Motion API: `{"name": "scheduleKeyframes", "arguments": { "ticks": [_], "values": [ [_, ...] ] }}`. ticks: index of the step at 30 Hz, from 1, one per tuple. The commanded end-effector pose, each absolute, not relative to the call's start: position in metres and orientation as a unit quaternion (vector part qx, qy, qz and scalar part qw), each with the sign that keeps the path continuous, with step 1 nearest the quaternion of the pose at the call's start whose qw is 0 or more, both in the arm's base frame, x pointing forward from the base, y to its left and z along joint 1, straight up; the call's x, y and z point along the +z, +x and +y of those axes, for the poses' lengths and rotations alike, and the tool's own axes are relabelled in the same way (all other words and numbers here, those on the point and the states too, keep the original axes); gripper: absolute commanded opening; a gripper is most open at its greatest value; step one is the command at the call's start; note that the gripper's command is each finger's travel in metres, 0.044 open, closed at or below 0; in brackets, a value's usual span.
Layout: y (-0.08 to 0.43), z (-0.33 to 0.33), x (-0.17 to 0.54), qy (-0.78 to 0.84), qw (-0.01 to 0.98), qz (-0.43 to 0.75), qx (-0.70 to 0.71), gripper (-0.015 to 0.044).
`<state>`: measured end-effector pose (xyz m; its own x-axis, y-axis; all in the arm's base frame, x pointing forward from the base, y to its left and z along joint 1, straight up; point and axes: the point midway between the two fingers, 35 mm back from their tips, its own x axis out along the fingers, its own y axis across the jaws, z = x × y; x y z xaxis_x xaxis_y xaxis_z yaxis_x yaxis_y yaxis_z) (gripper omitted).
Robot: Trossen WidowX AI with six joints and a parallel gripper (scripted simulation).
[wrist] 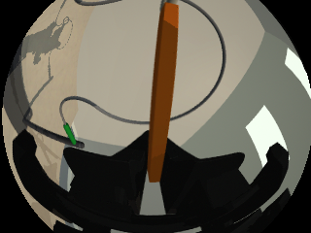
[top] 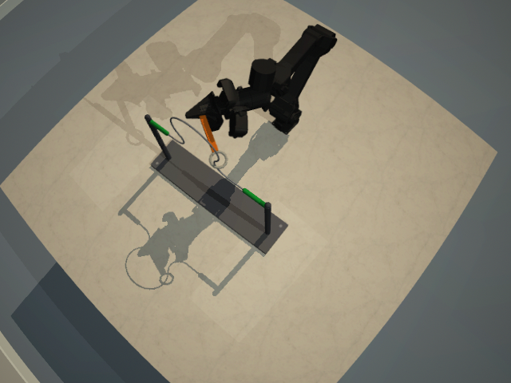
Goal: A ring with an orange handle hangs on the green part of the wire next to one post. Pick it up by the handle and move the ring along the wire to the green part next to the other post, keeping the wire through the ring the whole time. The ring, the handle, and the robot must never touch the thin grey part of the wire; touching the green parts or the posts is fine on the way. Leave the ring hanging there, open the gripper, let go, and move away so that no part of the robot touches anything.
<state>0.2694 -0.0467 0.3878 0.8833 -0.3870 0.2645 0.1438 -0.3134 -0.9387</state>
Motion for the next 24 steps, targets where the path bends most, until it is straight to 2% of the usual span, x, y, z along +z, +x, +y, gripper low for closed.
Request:
{"name": "scheduleKeyframes", "arguments": {
  "ticks": [1,15,24],
  "values": [
    [0.2696,-0.0461,0.3878,-0.793,0.559,0.071,-0.231,-0.0150],
    [0.2697,-0.0467,0.3879,-0.827,0.506,0.055,-0.239,-0.0150],
    [0.2701,-0.0520,0.3796,-0.825,0.510,0.056,-0.239,-0.0150]
  ]
}}
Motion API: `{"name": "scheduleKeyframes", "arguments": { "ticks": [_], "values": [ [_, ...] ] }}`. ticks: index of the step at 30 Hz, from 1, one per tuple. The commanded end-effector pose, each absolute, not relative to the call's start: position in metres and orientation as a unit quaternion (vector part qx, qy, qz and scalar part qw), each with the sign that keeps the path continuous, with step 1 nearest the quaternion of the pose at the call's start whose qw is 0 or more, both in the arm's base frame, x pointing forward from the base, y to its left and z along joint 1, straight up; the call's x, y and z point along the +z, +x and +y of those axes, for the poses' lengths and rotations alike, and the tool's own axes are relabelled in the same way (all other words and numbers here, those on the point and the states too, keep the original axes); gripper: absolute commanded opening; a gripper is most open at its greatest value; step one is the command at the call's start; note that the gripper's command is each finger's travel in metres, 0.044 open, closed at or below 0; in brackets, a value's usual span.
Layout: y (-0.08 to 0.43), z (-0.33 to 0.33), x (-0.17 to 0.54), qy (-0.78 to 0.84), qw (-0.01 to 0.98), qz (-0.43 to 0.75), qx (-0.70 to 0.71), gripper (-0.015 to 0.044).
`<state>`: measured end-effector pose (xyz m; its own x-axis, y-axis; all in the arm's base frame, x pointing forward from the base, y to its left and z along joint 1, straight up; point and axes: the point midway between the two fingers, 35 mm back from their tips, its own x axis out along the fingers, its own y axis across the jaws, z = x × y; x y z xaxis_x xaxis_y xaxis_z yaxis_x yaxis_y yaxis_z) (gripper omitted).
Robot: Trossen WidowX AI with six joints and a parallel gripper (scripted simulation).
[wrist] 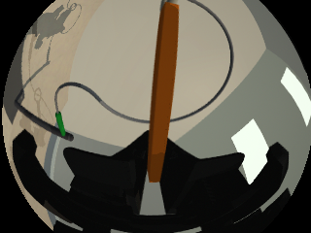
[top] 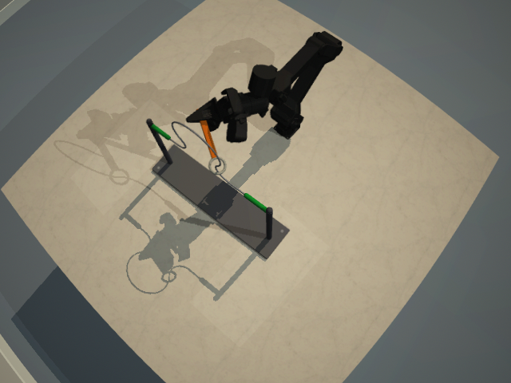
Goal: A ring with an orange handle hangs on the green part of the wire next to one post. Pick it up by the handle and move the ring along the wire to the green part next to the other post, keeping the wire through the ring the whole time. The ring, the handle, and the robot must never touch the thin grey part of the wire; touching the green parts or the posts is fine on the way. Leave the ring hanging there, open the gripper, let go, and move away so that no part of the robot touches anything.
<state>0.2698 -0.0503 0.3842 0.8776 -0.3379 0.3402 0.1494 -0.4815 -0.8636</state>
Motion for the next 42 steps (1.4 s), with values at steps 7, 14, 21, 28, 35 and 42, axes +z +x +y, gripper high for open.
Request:
{"name": "scheduleKeyframes", "arguments": {
  "ticks": [7,14,21,28,35,42],
  "values": [
    [0.271,-0.059,0.367,-0.806,0.539,0.066,-0.235,-0.0150],
    [0.271,-0.064,0.350,-0.776,0.582,0.080,-0.228,-0.0150],
    [0.272,-0.069,0.327,-0.730,0.640,0.100,-0.217,-0.0150],
    [0.272,-0.069,0.302,-0.674,0.699,0.120,-0.204,-0.0150],
    [0.272,-0.065,0.276,-0.612,0.755,0.141,-0.188,-0.0150],
    [0.272,-0.057,0.252,-0.545,0.805,0.161,-0.171,-0.0150]
  ]
}}
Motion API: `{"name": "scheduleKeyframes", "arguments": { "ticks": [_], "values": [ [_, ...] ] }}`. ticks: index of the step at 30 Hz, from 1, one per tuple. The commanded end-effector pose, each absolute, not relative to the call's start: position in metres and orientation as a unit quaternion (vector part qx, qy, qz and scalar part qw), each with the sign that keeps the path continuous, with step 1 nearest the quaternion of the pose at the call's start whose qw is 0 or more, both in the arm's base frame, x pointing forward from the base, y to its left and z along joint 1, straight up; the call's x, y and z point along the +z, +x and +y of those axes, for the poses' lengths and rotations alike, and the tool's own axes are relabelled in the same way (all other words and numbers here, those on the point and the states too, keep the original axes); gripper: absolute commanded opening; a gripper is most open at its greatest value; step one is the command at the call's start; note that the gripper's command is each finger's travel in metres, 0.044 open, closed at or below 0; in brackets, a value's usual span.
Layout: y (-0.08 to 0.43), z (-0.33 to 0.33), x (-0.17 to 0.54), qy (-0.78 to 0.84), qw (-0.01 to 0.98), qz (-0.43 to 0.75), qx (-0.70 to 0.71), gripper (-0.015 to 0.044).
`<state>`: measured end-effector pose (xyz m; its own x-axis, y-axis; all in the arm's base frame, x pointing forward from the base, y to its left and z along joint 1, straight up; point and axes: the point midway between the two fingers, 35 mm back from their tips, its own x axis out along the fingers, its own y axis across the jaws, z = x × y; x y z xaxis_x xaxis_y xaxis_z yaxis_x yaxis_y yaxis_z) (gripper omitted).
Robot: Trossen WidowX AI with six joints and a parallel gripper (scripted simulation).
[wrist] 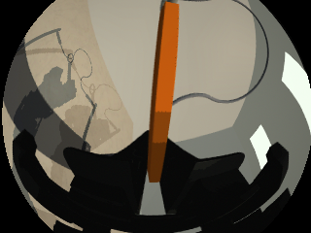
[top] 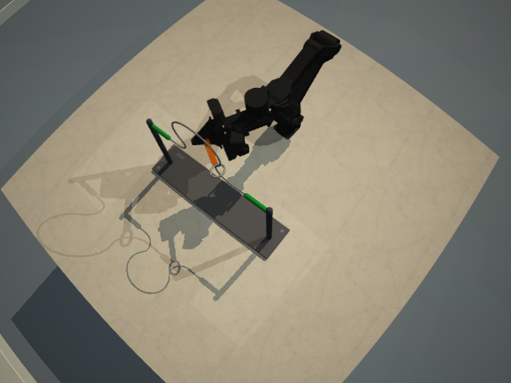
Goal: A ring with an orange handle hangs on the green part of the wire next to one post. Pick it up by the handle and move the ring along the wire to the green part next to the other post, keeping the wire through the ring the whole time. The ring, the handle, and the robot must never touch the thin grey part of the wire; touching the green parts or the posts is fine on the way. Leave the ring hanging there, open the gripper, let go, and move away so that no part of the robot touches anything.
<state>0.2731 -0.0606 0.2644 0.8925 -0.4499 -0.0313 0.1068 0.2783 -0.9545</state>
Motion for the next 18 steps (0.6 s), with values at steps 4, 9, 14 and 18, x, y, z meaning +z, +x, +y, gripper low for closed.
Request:
{"name": "scheduleKeyframes", "arguments": {
  "ticks": [4,9,14,18],
  "values": [
    [0.272,-0.051,0.239,-0.504,0.831,0.171,-0.160,-0.0150],
    [0.272,-0.041,0.224,-0.452,0.861,0.184,-0.147,-0.0150],
    [0.271,-0.029,0.210,-0.398,0.887,0.196,-0.132,-0.0150],
    [0.271,-0.018,0.200,-0.353,0.905,0.205,-0.120,-0.0150]
  ]
}}
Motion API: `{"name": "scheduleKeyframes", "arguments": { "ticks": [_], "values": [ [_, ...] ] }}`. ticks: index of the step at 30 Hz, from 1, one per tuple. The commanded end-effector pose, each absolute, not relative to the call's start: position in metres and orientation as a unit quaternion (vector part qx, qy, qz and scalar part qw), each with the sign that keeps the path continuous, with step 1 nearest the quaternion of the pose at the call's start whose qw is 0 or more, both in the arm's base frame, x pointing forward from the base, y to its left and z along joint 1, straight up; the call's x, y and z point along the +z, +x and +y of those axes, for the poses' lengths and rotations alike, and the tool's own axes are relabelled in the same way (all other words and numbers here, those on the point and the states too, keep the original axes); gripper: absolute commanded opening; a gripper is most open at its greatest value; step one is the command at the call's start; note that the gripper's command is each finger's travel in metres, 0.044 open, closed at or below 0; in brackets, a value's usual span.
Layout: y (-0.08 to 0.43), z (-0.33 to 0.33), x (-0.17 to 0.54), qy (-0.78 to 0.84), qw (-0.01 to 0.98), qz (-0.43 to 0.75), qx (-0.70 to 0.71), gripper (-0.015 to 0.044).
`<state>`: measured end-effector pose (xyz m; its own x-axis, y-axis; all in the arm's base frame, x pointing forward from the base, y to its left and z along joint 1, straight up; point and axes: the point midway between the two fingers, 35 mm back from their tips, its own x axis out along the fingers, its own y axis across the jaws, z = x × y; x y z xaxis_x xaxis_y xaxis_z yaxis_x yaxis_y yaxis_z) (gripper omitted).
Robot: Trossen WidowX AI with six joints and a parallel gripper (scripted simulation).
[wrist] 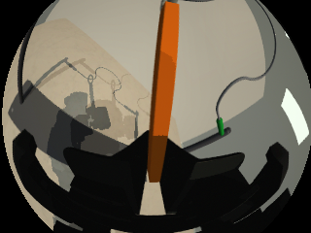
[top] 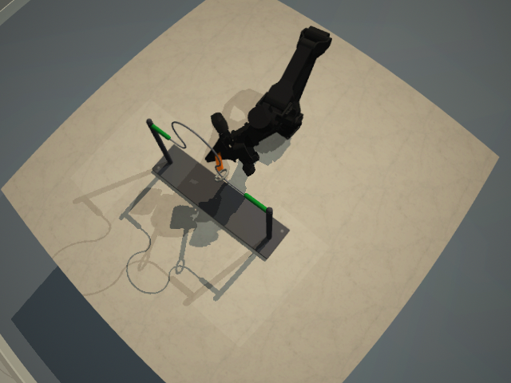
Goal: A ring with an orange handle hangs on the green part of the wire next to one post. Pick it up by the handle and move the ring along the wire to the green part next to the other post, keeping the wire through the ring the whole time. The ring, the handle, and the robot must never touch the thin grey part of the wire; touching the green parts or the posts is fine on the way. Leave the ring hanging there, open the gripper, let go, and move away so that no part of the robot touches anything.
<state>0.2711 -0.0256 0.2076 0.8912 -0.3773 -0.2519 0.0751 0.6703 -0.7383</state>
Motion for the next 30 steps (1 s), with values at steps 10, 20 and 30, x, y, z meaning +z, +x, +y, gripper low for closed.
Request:
{"name": "scheduleKeyframes", "arguments": {
  "ticks": [10,20,30],
  "values": [
    [0.269,0.011,0.180,-0.242,0.940,0.224,-0.091,-0.0150],
    [0.267,0.042,0.169,-0.142,0.959,0.239,-0.063,-0.0150],
    [0.266,0.067,0.165,-0.071,0.965,0.247,-0.044,-0.0150]
  ]
}}
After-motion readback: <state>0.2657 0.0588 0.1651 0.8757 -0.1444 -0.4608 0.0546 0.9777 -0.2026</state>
